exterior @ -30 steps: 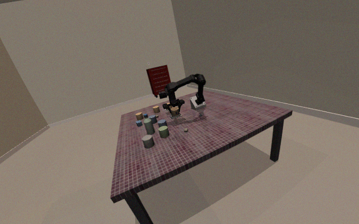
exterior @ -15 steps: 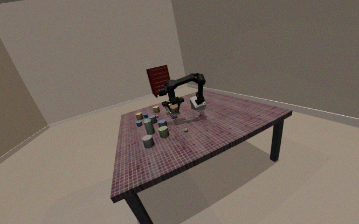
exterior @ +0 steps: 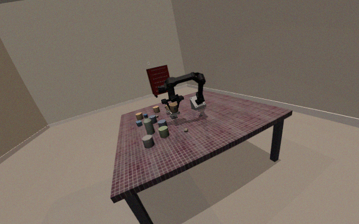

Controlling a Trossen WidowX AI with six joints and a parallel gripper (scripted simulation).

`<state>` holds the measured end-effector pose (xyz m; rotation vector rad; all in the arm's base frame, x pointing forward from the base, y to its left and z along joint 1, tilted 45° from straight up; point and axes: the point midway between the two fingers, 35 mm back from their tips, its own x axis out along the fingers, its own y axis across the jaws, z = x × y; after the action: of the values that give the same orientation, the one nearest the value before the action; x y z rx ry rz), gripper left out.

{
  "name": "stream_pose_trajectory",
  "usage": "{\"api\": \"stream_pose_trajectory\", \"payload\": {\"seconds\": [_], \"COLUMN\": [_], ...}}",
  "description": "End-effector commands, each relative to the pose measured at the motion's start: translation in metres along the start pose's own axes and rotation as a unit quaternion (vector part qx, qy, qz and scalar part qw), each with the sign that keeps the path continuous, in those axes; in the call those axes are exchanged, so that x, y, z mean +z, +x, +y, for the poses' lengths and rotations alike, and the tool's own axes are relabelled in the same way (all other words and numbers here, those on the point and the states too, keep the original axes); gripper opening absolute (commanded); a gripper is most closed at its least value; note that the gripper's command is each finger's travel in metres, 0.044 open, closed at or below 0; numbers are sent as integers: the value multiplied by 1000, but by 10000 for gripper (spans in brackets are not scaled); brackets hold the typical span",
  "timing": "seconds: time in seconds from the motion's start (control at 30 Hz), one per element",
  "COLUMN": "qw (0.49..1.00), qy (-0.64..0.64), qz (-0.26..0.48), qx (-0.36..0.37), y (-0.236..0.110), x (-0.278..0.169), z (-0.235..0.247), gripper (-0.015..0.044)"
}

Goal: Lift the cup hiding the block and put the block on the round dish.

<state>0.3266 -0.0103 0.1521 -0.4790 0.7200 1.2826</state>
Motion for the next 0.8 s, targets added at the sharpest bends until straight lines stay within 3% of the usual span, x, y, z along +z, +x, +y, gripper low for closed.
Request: {"api": "stream_pose_trajectory", "payload": {"seconds": [0.0,0.77], "qw": [1000,1000], "qy": [0,8], "qz": [-2,-1], "qx": [-8,-20], "y": [-9,-39], "x": [1,1], "z": [-1,2], "gripper": [0,0]}}
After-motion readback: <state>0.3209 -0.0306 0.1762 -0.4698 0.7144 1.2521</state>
